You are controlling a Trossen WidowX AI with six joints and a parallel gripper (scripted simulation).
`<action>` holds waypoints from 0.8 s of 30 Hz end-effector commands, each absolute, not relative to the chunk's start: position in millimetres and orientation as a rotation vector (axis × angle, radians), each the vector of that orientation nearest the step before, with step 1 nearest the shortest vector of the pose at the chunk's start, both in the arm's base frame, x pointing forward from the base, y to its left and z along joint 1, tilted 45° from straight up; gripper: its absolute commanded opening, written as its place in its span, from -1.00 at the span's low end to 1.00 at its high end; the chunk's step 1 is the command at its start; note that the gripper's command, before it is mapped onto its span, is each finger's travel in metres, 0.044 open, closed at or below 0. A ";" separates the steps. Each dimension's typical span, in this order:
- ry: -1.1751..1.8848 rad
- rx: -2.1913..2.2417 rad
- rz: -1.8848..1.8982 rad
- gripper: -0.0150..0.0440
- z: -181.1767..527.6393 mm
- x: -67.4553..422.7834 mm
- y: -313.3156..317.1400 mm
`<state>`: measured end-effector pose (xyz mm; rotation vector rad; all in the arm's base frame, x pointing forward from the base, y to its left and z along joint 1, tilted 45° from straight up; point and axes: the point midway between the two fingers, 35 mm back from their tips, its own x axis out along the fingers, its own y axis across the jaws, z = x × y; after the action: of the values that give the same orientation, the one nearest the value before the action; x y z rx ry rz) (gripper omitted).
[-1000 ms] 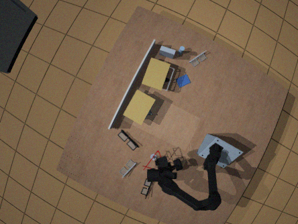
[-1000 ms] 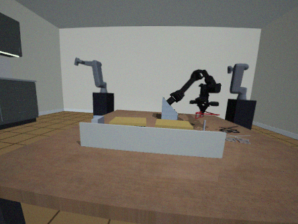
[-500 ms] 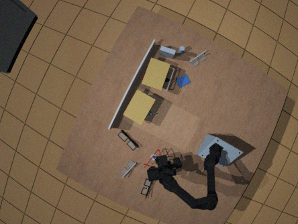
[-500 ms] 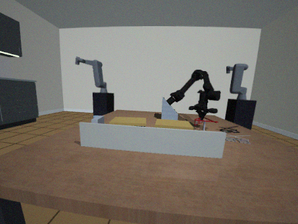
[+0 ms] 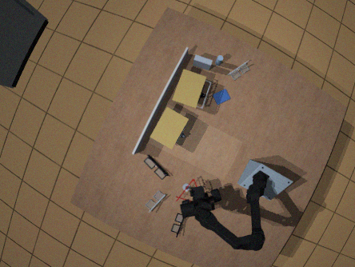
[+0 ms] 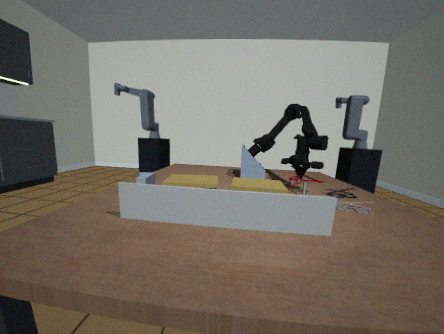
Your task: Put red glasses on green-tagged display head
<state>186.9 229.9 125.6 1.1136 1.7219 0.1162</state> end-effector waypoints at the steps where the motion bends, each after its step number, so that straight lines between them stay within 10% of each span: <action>1: 1.725 1.112 0.107 -0.49 123.6 183.7 229.3; 24: 1.725 1.113 0.107 -0.49 125.4 169.7 230.3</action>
<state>173.7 230.4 127.4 1.1159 1.7205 0.1148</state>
